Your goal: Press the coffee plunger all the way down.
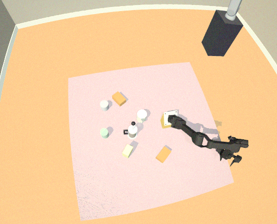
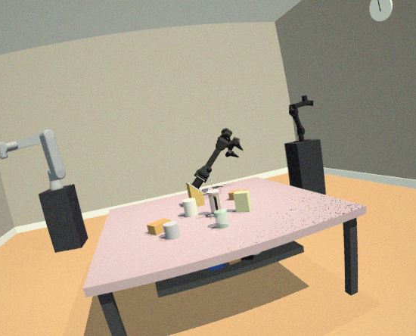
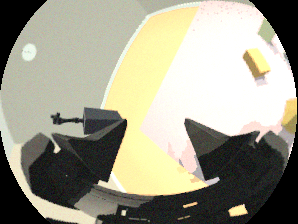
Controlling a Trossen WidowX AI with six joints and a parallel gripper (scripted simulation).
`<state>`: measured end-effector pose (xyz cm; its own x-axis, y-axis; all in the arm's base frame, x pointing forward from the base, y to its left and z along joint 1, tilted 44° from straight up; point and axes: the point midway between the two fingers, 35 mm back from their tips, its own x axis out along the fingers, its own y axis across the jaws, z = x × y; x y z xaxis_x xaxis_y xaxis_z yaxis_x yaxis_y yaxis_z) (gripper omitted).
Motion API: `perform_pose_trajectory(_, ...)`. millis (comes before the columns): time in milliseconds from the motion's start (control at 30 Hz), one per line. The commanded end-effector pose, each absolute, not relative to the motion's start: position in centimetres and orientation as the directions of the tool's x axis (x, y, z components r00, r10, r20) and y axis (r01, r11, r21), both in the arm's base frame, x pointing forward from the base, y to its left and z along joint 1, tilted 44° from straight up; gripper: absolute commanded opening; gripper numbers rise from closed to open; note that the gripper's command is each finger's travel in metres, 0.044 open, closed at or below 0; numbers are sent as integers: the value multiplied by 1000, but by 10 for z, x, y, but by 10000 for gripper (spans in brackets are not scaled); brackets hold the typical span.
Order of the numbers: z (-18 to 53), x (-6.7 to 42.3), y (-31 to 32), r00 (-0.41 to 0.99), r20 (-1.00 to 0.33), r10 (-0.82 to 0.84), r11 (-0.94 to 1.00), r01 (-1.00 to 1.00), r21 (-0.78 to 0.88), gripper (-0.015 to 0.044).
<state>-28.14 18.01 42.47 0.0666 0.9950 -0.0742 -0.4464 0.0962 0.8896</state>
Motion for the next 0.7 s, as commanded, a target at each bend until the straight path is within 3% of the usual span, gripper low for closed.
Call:
perform_pose_trajectory(0, 424, -281, 181, 68, -76, 995, 98, -447, 889, 426)
perform_pose_trajectory(300, 403, -252, 228, 187, -183, 965, 254, -508, 823, 440)
perform_pose_trajectory(667, 354, -155, 311, 409, -423, 809, 588, -542, 601, 440)
